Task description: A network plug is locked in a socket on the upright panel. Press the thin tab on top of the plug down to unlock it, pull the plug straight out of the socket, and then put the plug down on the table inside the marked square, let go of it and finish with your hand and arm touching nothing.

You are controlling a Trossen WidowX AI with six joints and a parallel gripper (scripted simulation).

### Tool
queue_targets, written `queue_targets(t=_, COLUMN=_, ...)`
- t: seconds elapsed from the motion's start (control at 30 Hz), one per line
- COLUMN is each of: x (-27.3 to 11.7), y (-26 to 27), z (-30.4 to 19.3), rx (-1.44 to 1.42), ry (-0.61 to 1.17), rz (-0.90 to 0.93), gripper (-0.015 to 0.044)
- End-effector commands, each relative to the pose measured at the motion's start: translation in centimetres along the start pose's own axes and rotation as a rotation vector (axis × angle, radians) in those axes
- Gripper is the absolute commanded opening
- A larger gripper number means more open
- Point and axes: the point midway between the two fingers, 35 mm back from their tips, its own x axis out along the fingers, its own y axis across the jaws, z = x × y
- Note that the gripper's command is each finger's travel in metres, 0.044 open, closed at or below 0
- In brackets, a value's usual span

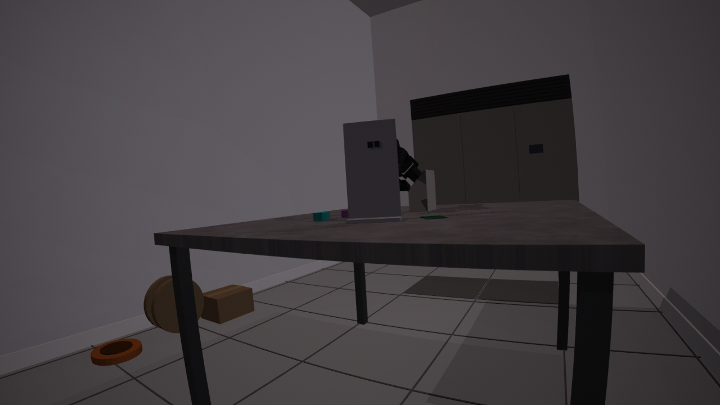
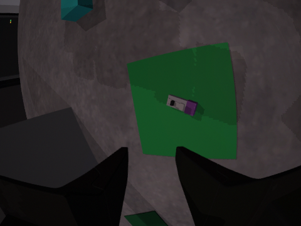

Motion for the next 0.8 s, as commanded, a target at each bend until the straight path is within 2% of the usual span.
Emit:
queue_targets(t=0.0, x=-0.4, y=0.5, z=0.0, rx=0.009, ry=-0.001, rz=0.009, gripper=0.0156)
queue_targets(t=0.77, x=-2.3, y=1.4, z=0.4, rx=0.006, ry=-0.008, rz=0.017, gripper=0.0156)
